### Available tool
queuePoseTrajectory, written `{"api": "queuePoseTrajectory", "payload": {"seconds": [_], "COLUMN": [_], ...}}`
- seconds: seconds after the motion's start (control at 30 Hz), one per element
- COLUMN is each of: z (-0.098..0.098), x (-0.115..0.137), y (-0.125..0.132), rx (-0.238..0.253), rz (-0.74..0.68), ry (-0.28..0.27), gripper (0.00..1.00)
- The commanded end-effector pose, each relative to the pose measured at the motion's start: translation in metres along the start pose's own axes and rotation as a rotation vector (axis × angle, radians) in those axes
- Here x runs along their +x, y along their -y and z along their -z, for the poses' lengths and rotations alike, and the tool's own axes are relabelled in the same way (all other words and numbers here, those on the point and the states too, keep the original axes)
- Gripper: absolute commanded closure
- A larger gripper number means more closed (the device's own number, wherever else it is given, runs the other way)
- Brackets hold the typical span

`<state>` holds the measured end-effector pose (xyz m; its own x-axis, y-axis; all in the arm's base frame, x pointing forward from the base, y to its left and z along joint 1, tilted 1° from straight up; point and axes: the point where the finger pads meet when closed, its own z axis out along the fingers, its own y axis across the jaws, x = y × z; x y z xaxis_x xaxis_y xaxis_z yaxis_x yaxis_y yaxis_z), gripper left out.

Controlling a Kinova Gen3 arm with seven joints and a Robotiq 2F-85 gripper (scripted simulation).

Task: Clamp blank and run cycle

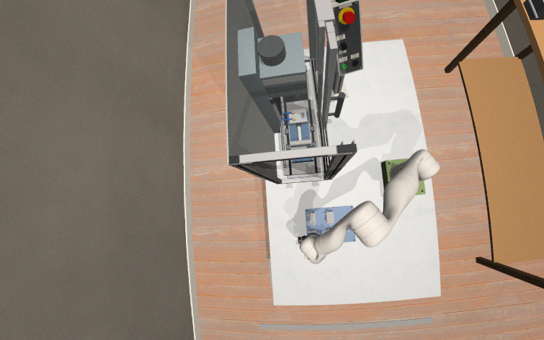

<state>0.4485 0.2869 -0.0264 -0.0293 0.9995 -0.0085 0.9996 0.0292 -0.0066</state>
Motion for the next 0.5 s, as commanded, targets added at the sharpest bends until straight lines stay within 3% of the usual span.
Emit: {"api": "queuePoseTrajectory", "payload": {"seconds": [0.0, 0.47], "z": [-0.0009, -0.004], "x": [-0.0007, 0.0002], "y": [0.0, -0.0006], "rx": [-0.002, -0.002], "rz": [-0.01, -0.01], "ry": [0.001, 0.001], "gripper": [0.0, 0.0]}}
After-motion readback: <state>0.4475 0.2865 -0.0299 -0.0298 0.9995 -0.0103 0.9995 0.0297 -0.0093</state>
